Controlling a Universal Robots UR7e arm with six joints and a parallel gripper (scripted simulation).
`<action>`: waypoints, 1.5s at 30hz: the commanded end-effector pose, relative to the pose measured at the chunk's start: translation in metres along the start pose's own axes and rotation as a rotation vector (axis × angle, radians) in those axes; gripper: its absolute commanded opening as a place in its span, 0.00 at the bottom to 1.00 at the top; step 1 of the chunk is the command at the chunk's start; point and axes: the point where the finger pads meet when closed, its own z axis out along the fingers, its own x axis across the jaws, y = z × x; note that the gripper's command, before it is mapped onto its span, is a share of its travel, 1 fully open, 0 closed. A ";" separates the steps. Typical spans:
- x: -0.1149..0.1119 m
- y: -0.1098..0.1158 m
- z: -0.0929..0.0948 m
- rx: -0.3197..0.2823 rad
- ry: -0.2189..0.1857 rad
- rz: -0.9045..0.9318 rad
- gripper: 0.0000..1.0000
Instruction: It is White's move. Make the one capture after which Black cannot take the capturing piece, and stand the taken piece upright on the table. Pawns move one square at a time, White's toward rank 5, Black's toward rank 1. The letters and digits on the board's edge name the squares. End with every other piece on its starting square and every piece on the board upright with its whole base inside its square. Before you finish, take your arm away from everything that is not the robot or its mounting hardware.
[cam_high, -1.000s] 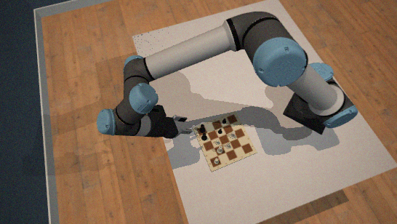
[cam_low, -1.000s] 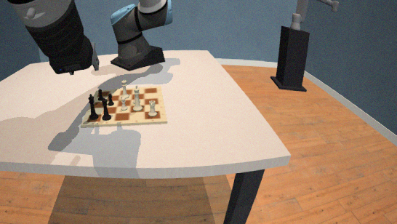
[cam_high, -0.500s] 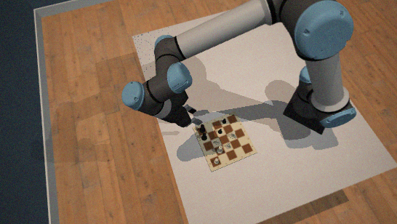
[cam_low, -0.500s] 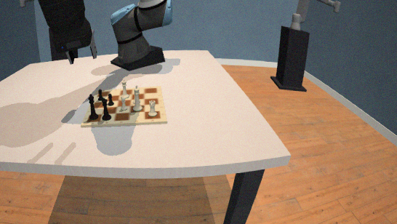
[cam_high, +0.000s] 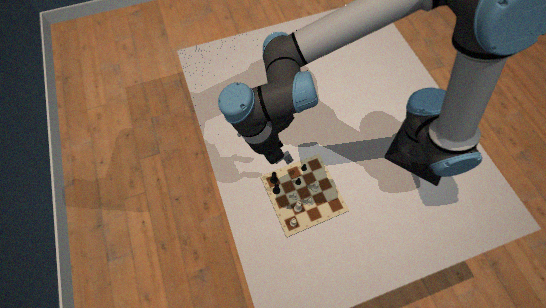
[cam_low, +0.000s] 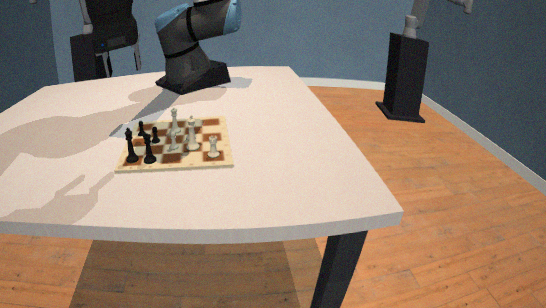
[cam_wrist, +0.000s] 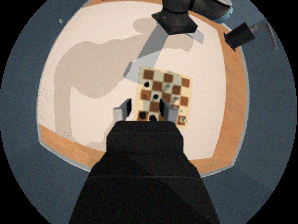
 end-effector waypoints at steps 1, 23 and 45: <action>0.003 -0.021 0.008 -0.090 -0.022 -0.024 1.00; 0.015 -0.064 0.035 -0.242 -0.088 -0.072 1.00; 0.016 -0.068 0.039 -0.259 -0.097 -0.077 1.00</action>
